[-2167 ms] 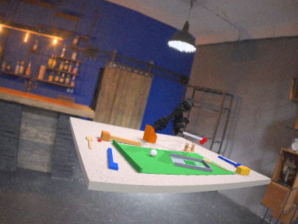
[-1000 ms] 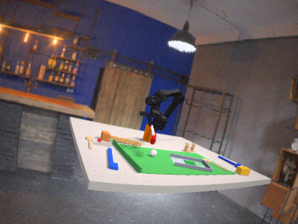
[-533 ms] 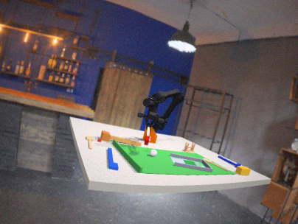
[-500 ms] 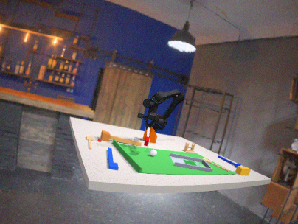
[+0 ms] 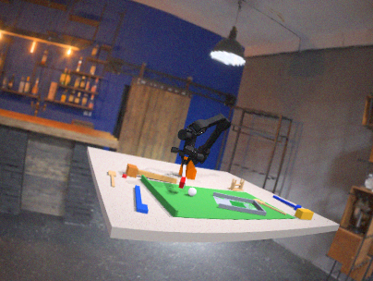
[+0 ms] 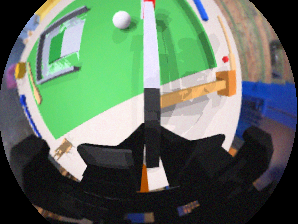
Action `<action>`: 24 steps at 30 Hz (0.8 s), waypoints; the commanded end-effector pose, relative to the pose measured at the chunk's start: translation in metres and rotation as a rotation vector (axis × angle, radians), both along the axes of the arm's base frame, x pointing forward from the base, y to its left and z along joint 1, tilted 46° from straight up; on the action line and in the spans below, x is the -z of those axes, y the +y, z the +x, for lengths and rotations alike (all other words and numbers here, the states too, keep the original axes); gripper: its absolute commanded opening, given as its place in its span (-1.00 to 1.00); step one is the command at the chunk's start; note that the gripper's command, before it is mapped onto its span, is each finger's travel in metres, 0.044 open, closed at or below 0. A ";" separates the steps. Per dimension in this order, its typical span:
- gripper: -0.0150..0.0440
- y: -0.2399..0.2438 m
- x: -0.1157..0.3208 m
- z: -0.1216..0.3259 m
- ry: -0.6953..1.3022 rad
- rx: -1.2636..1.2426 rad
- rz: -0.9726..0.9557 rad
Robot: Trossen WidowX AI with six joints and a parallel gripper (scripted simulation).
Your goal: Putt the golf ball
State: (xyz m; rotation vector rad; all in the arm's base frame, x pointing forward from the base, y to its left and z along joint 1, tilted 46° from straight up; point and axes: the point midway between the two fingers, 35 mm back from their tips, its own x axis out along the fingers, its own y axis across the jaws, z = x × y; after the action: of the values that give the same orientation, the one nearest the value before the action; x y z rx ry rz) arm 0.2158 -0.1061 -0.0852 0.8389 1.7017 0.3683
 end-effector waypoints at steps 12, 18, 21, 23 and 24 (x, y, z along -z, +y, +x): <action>-0.49 0.017 0.015 -0.004 0.008 0.007 0.011; -0.49 0.014 0.013 -0.002 0.002 -0.002 0.003; -0.49 0.014 0.013 -0.002 0.002 -0.002 0.003; -0.49 0.014 0.013 -0.002 0.002 -0.002 0.003; -0.49 0.014 0.014 -0.003 0.002 -0.001 0.003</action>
State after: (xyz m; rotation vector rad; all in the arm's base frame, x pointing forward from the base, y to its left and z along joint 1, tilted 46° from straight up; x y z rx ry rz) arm 0.2131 -0.0915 -0.0985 0.8416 1.7050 0.3718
